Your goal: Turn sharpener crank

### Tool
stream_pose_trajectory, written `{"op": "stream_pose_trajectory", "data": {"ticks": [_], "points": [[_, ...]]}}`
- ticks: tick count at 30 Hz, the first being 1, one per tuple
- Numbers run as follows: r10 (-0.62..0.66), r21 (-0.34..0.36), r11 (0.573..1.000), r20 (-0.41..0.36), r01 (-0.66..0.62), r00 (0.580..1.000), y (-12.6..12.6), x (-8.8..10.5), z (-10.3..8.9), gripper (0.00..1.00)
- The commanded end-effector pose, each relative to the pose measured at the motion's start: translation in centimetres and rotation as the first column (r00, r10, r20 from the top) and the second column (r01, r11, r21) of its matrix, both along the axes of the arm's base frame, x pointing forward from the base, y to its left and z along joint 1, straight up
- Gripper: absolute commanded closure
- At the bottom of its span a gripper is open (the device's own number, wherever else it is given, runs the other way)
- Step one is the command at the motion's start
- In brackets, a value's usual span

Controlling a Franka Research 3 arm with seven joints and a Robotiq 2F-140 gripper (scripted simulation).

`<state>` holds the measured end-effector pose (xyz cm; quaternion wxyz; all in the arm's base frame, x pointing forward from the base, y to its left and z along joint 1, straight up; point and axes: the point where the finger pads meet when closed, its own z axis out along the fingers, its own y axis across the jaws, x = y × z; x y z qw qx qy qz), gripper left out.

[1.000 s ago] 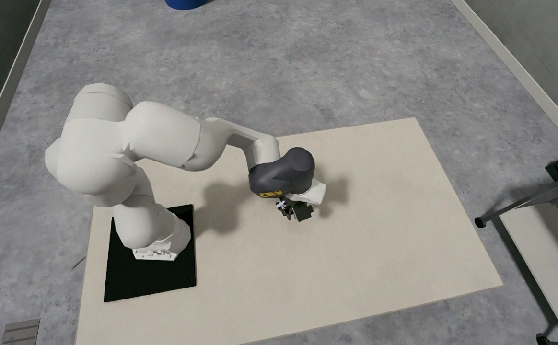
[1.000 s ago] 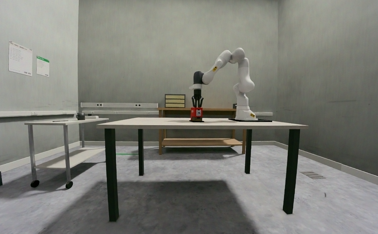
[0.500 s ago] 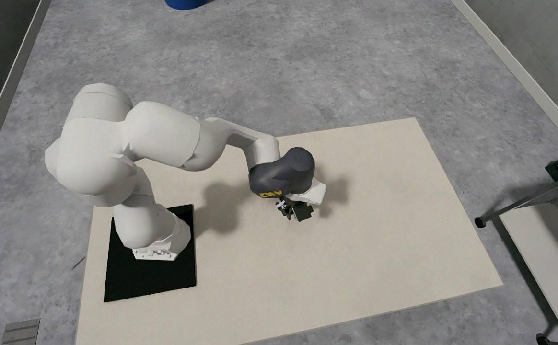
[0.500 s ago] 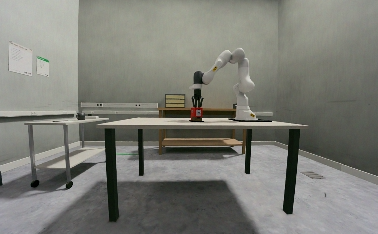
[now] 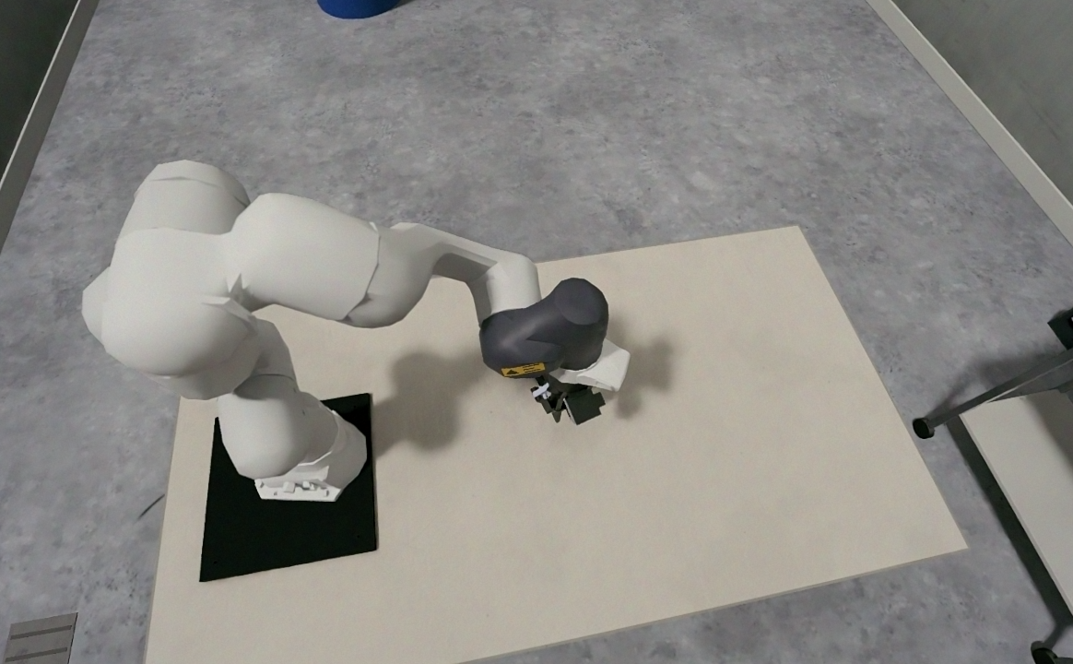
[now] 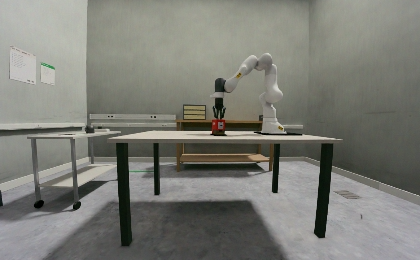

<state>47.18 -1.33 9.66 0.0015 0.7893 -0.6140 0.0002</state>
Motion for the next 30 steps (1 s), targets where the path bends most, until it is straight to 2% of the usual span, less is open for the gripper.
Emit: {"op": "stream_pose_trajectory", "data": {"ticks": [1, 30], "points": [[0.000, 0.000, 1.000, 0.005, 0.000, 1.000, 0.1, 0.4, 0.9, 0.90], [0.000, 0.000, 1.000, 0.005, 0.000, 1.000, 0.7, 2.7, 3.2, 0.90]]}}
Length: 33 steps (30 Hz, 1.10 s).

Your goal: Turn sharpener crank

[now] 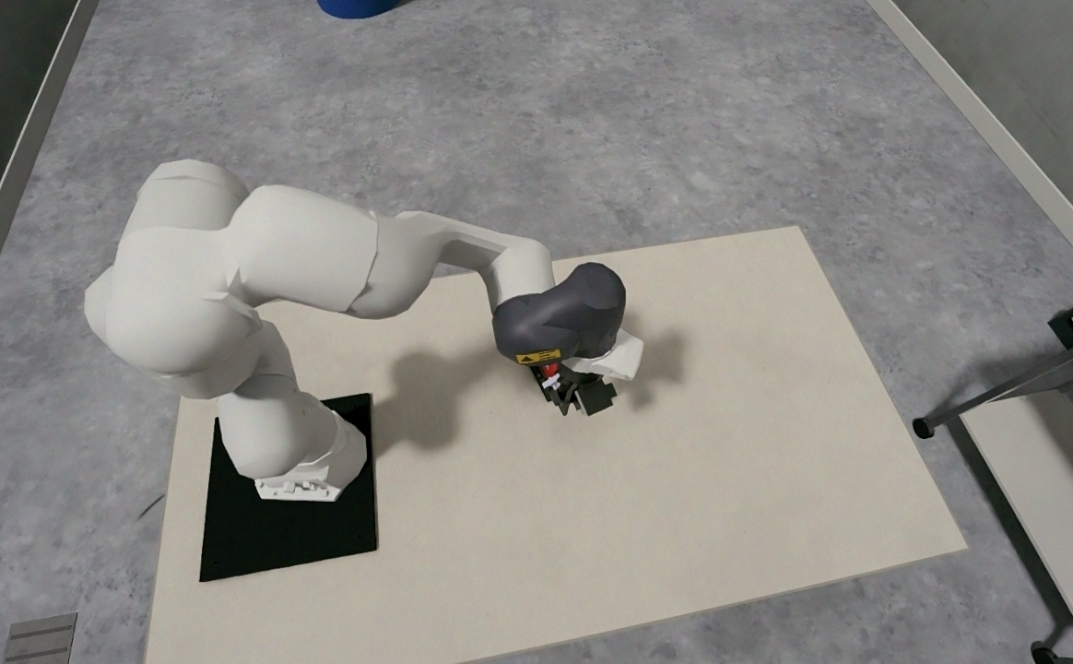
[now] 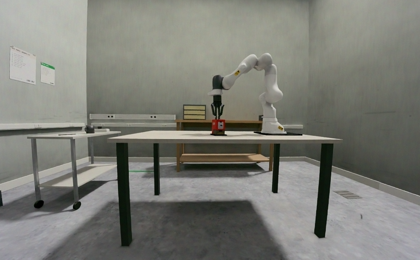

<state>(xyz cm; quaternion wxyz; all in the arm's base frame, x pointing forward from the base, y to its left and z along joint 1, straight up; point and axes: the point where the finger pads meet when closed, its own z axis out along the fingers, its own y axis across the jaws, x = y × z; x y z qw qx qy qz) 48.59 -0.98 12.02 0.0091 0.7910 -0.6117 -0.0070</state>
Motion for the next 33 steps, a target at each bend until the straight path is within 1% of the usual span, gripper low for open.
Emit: {"op": "stream_pose_trajectory", "data": {"ticks": [1, 17, 30, 33], "points": [[-0.005, 0.003, 1.000, 0.025, 0.005, 1.000, 0.4, 1.4, 0.9, 0.90], [-0.005, 0.003, 1.000, 0.025, 0.005, 1.000, 0.8, 3.1, 1.3, 0.90], [-0.005, 0.003, 1.000, 0.025, 0.005, 1.000, 1.2, 4.8, 1.2, 0.90], [-0.005, 0.003, 1.000, 0.025, 0.005, 1.000, 1.3, 4.9, 1.1, 0.90]]}}
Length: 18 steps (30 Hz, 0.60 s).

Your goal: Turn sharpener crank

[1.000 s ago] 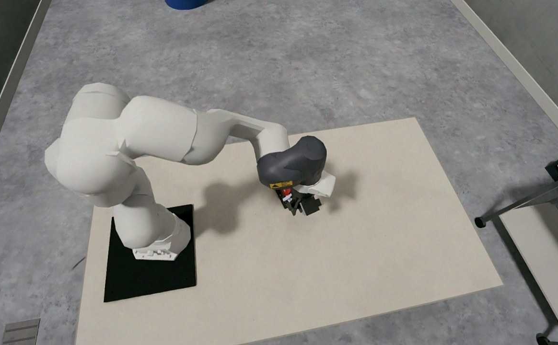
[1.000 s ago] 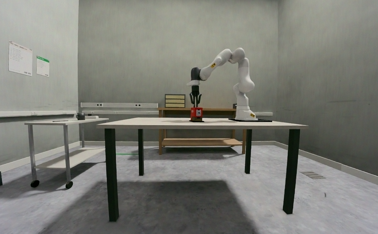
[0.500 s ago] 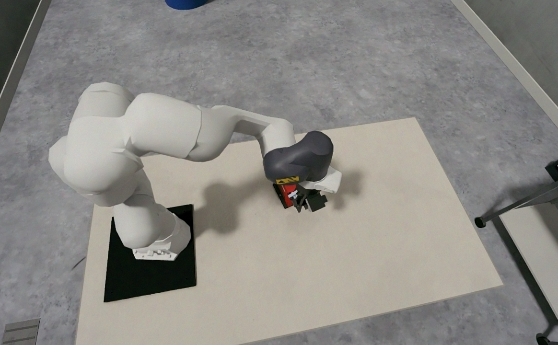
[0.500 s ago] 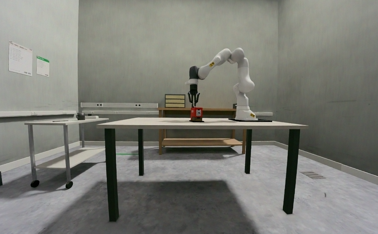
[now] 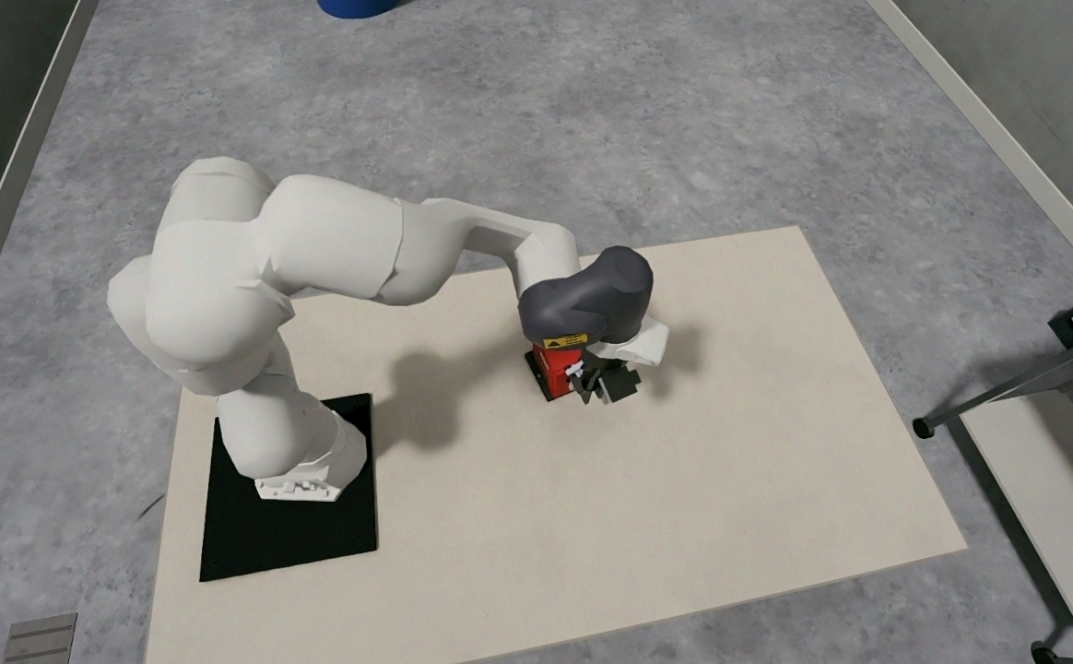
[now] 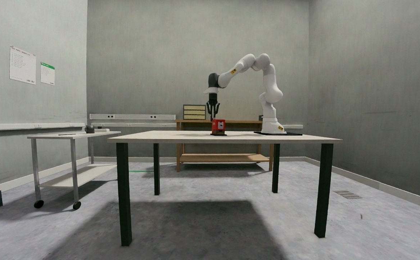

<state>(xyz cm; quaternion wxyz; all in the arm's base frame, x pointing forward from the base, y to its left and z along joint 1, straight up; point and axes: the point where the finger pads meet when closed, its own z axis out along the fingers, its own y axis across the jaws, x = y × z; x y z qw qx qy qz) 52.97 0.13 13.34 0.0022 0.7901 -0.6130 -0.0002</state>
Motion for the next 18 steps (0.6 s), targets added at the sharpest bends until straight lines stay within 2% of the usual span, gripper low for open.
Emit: {"op": "stream_pose_trajectory", "data": {"ticks": [1, 18], "points": [[-0.002, 0.001, 1.000, 0.006, 0.002, 1.000, 0.2, 0.6, -0.2, 0.90], [-0.002, 0.001, 1.000, 0.006, 0.002, 1.000, 0.6, 2.3, -1.2, 0.90]]}}
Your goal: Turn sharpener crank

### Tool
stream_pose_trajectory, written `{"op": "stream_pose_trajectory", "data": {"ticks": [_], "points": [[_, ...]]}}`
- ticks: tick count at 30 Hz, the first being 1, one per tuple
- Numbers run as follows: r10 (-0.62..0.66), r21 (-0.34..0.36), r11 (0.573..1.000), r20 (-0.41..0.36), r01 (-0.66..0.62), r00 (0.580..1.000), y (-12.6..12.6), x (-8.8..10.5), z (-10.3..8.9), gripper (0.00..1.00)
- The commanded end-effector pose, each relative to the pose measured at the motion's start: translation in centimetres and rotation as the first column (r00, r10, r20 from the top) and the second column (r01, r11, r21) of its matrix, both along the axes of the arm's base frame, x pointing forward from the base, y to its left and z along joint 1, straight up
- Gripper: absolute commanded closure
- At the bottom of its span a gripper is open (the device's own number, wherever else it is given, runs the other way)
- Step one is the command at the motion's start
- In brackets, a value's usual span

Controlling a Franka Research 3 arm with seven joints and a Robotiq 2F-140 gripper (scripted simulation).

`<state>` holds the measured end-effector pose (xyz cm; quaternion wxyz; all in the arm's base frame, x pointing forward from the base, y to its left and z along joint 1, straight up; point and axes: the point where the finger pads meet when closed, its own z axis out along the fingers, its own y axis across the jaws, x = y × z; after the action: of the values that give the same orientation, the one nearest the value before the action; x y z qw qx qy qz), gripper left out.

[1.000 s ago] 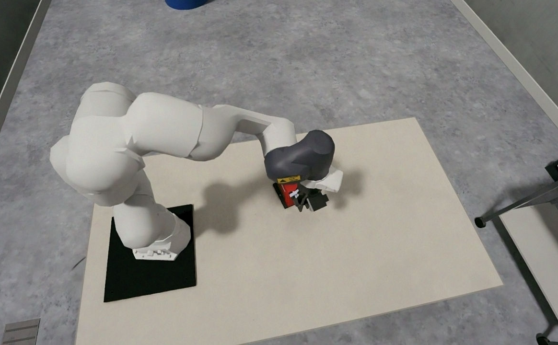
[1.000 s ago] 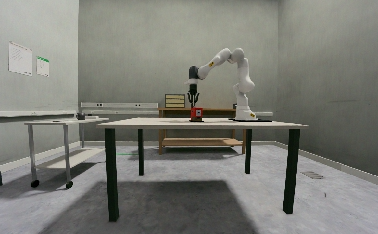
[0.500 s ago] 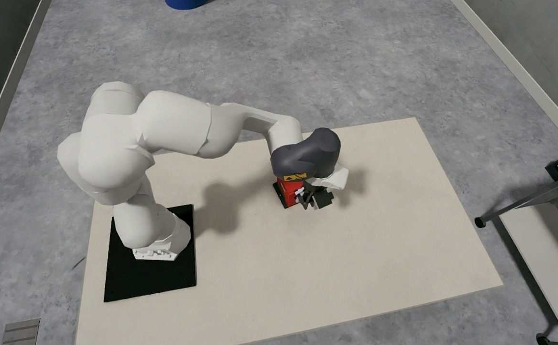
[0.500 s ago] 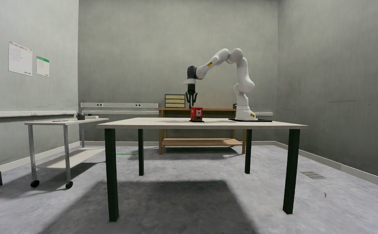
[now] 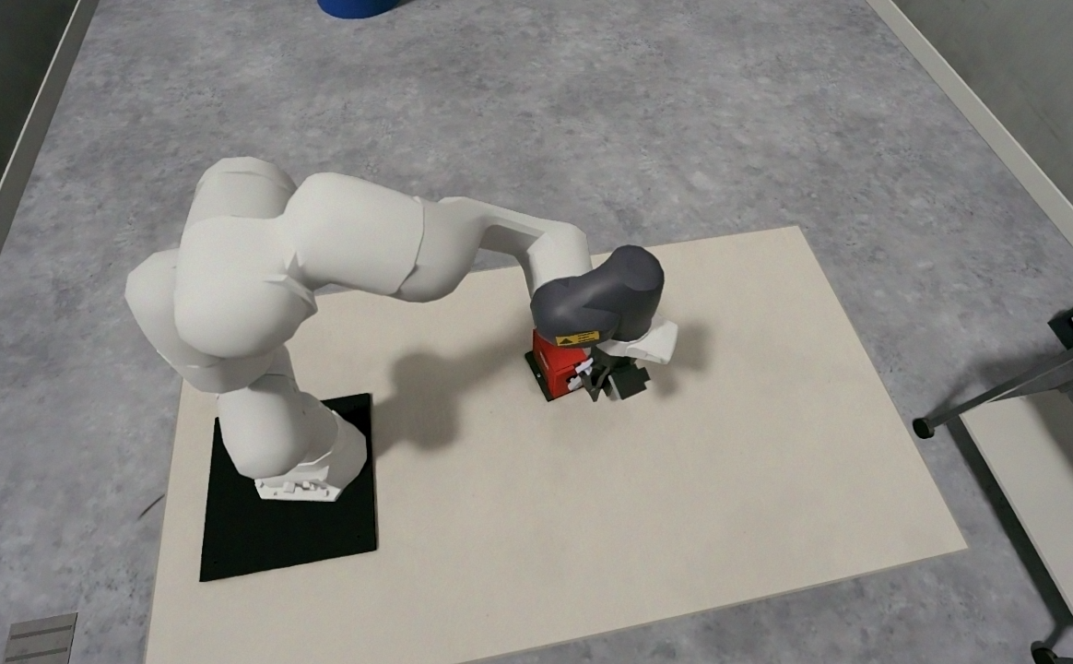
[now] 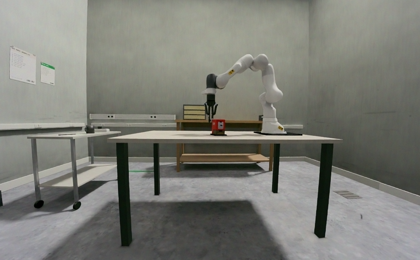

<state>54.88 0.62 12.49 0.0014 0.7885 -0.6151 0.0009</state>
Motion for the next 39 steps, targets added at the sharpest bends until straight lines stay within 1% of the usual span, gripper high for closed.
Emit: {"op": "stream_pose_trajectory", "data": {"ticks": [1, 13, 15, 28, 39], "points": [[0.003, 0.001, 1.000, 0.003, -0.003, 1.000, 0.1, 0.5, -0.5, 0.90], [0.003, 0.001, 1.000, 0.003, -0.003, 1.000, 0.4, 1.4, -1.7, 0.90], [0.003, 0.001, 1.000, 0.003, -0.003, 1.000, 0.4, 1.4, -1.7, 0.90], [0.003, 0.001, 1.000, 0.003, -0.003, 1.000, 0.5, 2.0, -3.3, 0.90], [0.003, 0.001, 1.000, 0.003, -0.003, 1.000, 0.5, 2.1, -4.5, 0.90]]}}
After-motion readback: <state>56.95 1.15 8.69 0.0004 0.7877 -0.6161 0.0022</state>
